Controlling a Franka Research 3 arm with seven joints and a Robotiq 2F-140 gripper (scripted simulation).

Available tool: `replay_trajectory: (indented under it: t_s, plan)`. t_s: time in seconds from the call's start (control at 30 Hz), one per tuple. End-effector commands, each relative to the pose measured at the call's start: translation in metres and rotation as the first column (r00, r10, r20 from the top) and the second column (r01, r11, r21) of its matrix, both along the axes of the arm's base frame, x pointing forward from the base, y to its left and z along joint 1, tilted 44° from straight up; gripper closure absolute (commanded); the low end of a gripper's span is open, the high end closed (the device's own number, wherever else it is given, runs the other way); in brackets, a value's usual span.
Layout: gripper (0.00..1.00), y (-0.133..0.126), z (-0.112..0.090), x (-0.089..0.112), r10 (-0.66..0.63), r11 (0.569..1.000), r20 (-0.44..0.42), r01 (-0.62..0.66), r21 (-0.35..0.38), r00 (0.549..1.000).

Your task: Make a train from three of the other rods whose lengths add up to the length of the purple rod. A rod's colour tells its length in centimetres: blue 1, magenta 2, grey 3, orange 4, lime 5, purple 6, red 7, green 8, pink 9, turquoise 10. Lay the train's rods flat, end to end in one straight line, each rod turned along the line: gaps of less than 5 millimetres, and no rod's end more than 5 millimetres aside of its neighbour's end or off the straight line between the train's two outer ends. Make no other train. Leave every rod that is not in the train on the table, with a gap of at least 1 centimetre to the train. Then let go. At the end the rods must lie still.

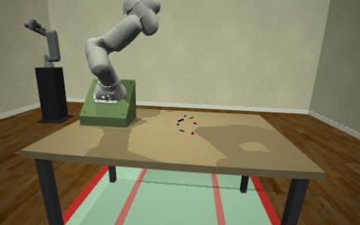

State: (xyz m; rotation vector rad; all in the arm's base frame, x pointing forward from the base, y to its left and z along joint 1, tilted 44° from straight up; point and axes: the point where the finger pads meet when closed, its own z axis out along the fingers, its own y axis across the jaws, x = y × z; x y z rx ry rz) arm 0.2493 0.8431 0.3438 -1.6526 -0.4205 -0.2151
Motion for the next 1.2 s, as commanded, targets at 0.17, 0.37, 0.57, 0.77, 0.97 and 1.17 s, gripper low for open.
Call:
replay_trajectory:
  t_s: [0.17,0.37,0.57,0.77,0.97,1.17]
  plan:
    - [0.0,0.001,-0.002,-0.002,0.009,1.0,0.018,-0.009,-0.006,1.0]
    - [0.0,-0.008,-0.054,0.006,0.059,0.994,0.153,-0.044,-0.097,0.986]
    - [0.0,-0.008,-0.054,0.006,0.059,0.994,0.153,-0.044,-0.097,0.986]
    - [0.0,-0.008,-0.054,0.006,0.059,0.994,0.153,-0.044,-0.097,0.986]
    - [0.0,-0.008,-0.054,0.006,0.059,0.994,0.153,-0.044,-0.097,0.986]
    - [0.0,-0.02,-0.099,0.015,0.113,0.982,0.255,-0.069,-0.177,0.96]
